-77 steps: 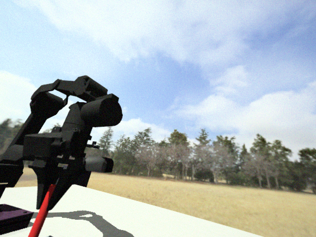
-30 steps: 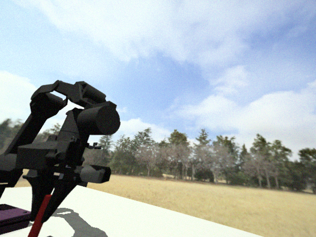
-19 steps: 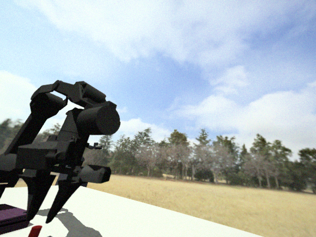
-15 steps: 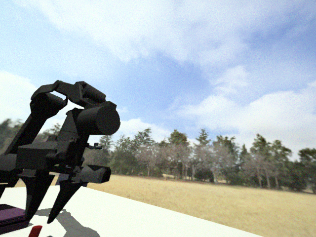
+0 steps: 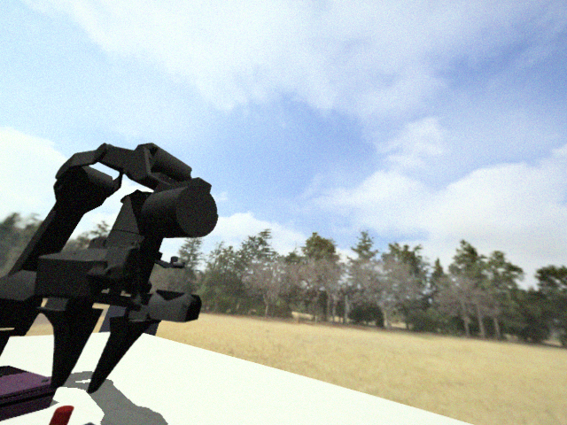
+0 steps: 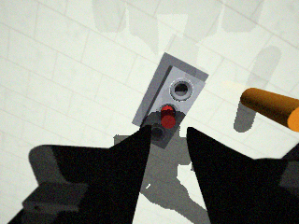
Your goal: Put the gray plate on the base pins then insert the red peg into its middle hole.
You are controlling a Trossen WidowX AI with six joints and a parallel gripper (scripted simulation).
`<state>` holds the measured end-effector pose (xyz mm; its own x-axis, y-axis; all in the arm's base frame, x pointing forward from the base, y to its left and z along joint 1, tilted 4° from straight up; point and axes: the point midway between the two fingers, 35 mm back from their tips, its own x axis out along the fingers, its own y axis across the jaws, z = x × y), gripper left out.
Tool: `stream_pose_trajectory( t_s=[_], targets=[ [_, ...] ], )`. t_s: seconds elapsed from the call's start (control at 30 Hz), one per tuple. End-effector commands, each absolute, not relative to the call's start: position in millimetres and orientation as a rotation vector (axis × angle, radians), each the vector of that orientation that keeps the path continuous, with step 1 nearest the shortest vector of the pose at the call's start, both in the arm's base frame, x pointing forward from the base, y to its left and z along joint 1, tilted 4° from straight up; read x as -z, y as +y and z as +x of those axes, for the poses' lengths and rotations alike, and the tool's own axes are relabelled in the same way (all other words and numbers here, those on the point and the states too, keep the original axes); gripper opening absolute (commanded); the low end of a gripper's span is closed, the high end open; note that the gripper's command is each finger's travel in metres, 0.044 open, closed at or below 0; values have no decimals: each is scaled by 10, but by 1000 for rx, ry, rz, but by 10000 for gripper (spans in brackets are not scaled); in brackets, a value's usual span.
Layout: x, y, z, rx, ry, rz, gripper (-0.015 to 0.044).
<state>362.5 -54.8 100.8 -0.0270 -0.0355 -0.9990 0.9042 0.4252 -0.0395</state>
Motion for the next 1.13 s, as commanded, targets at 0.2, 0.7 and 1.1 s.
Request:
stream_pose_trajectory(
  t_s=[0.2, 0.7, 1.1],
  targets=[
    [-1076, -536, 3626, 918, 1387, 840, 150],
    [-1166, -513, 3627, 918, 1387, 840, 150],
    [-1238, -495, 3628, 918, 1387, 841, 150]
  ],
)
